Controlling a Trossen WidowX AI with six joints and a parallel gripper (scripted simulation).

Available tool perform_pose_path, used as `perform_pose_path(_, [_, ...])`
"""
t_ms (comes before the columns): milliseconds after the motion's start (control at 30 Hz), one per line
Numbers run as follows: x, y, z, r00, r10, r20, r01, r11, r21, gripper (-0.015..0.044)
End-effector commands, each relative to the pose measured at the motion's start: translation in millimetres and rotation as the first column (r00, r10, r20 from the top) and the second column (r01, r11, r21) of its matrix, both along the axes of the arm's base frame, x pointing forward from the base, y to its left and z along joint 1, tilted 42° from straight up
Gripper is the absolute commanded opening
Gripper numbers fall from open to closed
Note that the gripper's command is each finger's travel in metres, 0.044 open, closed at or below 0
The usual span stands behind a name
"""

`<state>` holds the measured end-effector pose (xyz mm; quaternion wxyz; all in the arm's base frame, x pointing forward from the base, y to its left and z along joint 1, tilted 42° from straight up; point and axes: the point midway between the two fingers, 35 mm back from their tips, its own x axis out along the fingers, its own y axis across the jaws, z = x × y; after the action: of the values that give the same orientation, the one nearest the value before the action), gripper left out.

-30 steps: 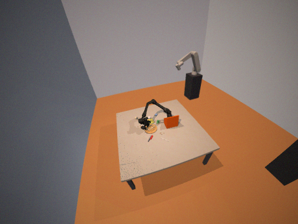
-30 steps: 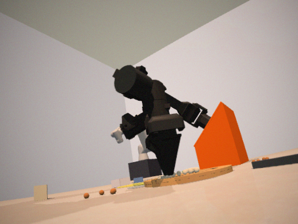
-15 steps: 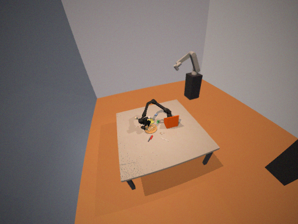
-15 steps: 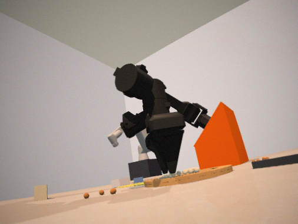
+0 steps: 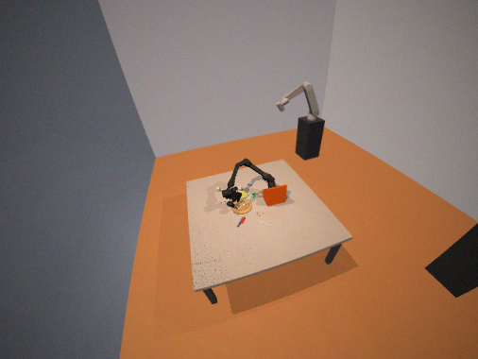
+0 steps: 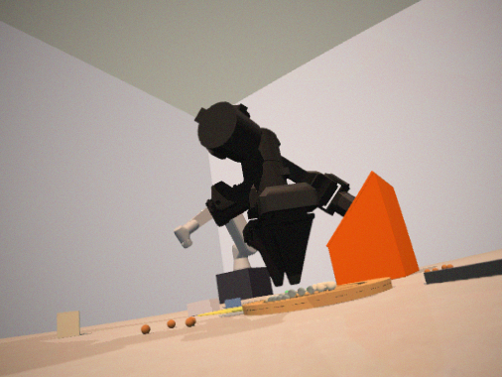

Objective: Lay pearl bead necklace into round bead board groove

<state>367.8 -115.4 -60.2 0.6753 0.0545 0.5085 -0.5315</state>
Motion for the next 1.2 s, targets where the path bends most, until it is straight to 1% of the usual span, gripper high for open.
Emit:
perform_pose_path(0, [-0.6,20.5,15.4,0.992,0.104,-0.07,-0.103,0.995,0.015,0.0256])
perform_pose_path(167, [-0.8,21.4,16.0,0.991,0.109,-0.075,-0.108,0.994,0.016,0.0125])
perform_pose_path(200, [-0.8,21.4,16.0,0.991,0.109,-0.075,-0.108,0.994,0.016,0.012])
perform_pose_path(367, [-1.9,11.4,4.9,0.991,0.108,-0.075,-0.108,0.994,0.016,0.012])
perform_pose_path(533, [0.2,14.6,9.8,0.992,0.104,-0.065,-0.103,0.995,0.012,0.012])
perform_pose_path(1167, [-3.6,-4.7,-12.9,0.991,0.108,-0.075,-0.107,0.994,0.015,0.012])
